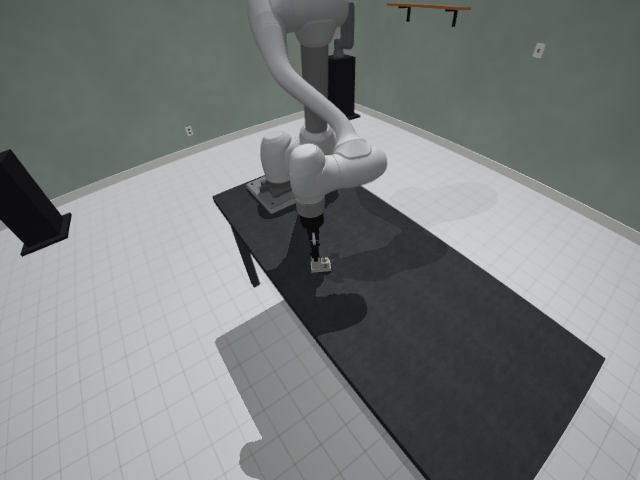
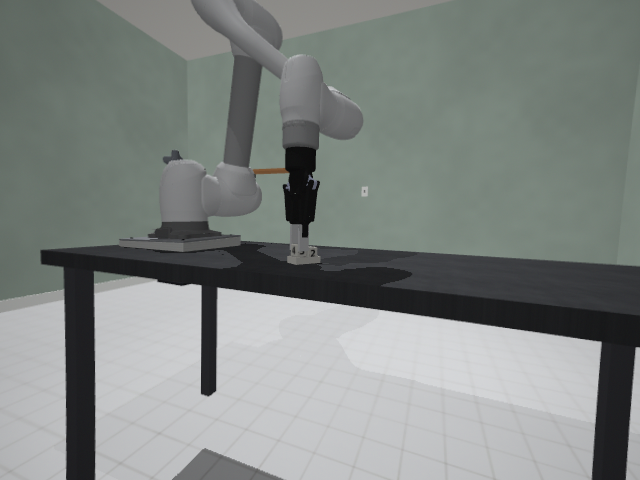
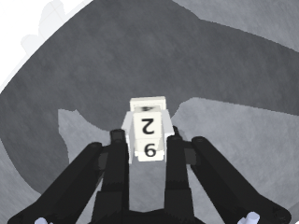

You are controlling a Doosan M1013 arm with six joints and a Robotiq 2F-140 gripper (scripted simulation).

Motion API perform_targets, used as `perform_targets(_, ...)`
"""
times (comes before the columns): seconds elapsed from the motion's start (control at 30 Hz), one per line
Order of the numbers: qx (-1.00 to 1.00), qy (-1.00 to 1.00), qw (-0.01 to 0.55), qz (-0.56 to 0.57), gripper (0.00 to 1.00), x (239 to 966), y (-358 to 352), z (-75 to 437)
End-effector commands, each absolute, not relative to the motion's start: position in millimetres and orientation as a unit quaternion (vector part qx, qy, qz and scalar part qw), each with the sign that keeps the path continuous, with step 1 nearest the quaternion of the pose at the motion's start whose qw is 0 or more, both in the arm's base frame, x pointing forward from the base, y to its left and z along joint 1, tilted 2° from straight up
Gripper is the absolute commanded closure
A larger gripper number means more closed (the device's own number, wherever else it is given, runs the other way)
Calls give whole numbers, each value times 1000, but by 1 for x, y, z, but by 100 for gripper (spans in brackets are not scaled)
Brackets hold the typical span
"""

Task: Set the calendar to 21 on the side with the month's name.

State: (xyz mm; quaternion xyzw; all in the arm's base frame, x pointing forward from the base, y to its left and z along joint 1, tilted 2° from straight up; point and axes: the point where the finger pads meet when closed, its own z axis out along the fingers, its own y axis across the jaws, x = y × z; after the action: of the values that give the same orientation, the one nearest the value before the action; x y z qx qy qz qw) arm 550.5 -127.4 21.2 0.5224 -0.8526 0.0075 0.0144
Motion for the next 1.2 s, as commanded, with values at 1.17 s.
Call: perform_targets(1.17,523,-852,18,7,76,546,-127,10)
